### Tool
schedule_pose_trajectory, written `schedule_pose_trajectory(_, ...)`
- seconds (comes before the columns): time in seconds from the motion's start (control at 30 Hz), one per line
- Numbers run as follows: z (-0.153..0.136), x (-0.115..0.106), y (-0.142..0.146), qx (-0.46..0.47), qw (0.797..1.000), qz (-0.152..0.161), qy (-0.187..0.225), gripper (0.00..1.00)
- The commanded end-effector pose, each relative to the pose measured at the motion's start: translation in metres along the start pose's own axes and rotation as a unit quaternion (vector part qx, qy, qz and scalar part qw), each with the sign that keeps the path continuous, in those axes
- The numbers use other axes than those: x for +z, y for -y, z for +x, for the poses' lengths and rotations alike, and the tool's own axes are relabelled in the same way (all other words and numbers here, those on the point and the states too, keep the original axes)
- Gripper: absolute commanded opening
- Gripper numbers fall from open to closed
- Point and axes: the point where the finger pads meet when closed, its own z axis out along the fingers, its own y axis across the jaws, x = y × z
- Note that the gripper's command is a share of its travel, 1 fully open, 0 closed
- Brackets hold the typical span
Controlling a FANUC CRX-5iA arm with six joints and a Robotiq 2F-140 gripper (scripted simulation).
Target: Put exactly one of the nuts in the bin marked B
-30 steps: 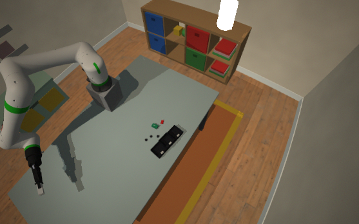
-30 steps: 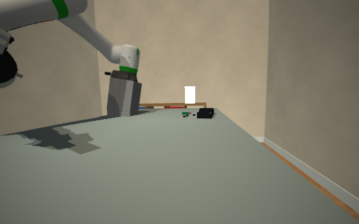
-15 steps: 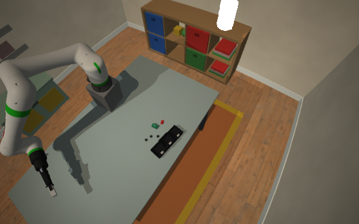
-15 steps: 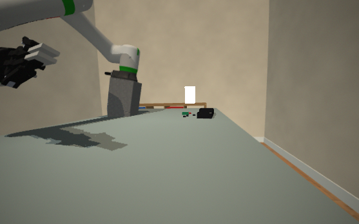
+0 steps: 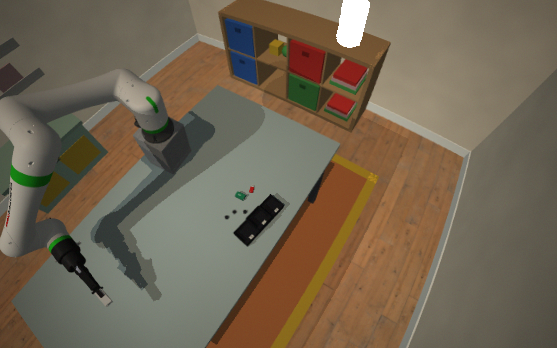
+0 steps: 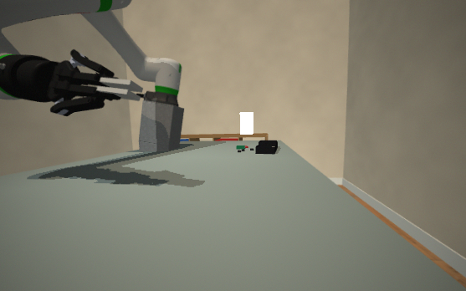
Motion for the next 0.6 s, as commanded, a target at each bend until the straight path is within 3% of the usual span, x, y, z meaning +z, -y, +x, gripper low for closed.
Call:
schedule_pose_trajectory(0.0, -0.021, 0.019, 0.003, 0.010, 1.000, -0.009, 0.028, 0.05)
schedule_pose_trajectory(0.1, -0.039, 0.034, 0.006, 0.010, 1.000, -0.009, 0.028, 0.05)
schedule_pose_trajectory(0.2, -0.039, 0.034, 0.006, 0.010, 1.000, -0.009, 0.028, 0.05)
schedule_pose_trajectory(0.3, -0.060, 0.048, 0.008, 0.028, 0.995, -0.034, 0.090, 0.05)
schedule_pose_trajectory(0.43, -0.087, 0.067, 0.012, 0.028, 0.995, -0.034, 0.090, 0.05)
schedule_pose_trajectory(0.57, -0.090, 0.069, 0.013, 0.028, 0.995, -0.034, 0.090, 0.05)
